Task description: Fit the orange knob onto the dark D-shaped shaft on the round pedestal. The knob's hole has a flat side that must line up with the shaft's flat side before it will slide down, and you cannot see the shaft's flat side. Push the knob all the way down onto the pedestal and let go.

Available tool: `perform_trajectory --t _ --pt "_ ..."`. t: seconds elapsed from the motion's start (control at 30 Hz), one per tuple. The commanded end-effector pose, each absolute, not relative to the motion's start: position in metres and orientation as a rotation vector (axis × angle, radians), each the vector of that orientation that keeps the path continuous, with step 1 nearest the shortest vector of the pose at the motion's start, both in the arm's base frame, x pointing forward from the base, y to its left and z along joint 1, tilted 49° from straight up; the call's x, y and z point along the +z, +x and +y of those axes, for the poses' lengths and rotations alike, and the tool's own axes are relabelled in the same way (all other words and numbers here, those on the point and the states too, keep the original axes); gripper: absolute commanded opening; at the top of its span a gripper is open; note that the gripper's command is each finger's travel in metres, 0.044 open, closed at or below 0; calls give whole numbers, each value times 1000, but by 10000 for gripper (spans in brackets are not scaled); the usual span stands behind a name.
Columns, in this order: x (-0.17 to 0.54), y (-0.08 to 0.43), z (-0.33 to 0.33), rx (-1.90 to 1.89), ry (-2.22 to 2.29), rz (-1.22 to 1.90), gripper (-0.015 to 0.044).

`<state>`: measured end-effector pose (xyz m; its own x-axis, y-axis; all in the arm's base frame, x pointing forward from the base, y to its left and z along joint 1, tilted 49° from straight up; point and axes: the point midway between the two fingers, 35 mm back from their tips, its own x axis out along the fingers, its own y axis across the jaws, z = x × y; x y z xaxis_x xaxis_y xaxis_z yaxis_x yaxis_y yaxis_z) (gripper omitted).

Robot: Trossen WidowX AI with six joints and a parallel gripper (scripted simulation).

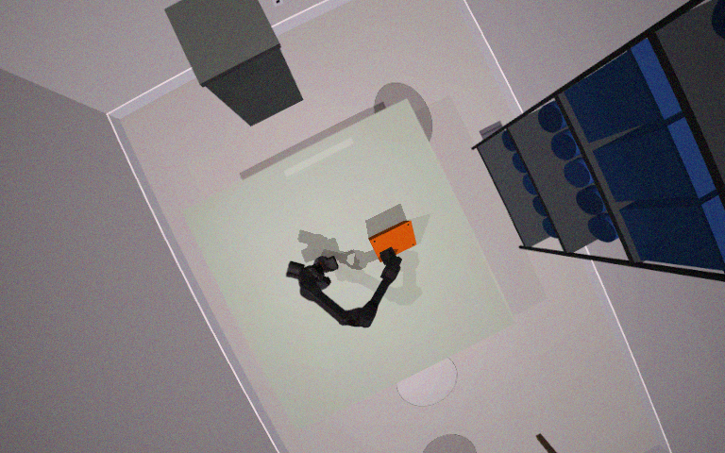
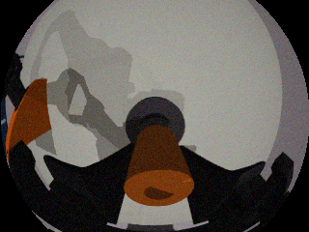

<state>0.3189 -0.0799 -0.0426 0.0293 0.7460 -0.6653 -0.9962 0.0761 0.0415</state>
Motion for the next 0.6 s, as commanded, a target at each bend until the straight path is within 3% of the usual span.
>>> perform_trajectory --t 0.0,0.57 --pt "-43 319 -79 1439 -517 613 0" --pt "-44 318 -78 1439 -517 613 0"
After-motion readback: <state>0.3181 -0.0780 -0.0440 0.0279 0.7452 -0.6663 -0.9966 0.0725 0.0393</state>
